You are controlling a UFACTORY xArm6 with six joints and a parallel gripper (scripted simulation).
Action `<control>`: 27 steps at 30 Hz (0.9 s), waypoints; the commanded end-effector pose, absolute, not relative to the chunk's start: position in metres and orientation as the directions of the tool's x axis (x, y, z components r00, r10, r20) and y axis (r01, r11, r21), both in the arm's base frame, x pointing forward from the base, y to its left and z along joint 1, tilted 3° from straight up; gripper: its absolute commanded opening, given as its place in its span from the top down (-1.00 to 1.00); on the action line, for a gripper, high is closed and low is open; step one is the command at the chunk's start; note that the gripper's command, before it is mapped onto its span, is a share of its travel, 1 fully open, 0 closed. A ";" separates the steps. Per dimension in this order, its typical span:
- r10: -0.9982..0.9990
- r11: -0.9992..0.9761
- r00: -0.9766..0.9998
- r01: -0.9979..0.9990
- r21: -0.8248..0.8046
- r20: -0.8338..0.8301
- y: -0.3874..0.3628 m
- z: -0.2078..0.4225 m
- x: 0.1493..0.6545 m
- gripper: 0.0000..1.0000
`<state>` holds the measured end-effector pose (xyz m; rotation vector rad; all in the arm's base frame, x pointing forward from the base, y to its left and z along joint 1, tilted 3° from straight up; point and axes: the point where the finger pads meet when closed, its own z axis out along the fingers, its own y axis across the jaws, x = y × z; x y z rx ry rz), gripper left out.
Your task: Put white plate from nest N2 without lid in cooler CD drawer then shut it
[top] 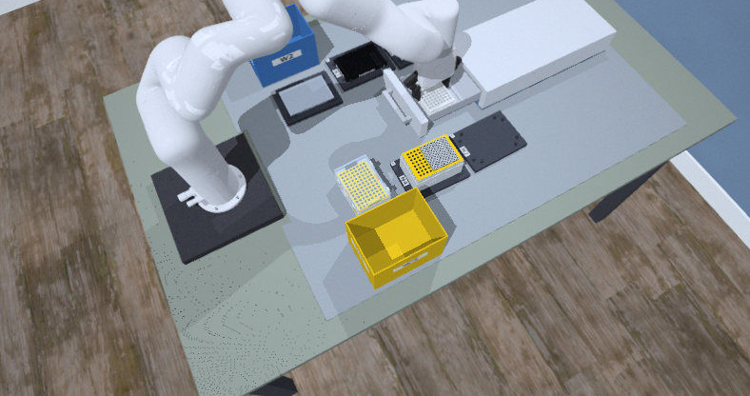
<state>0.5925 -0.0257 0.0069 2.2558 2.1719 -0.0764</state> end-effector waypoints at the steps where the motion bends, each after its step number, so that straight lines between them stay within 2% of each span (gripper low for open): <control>1: 0.998 -0.038 0.037 0.999 -0.022 -0.041 -0.026 0.007 0.594 1.00; 27: 0.998 -0.038 0.037 0.999 -0.022 -0.041 -0.026 -0.004 0.594 1.00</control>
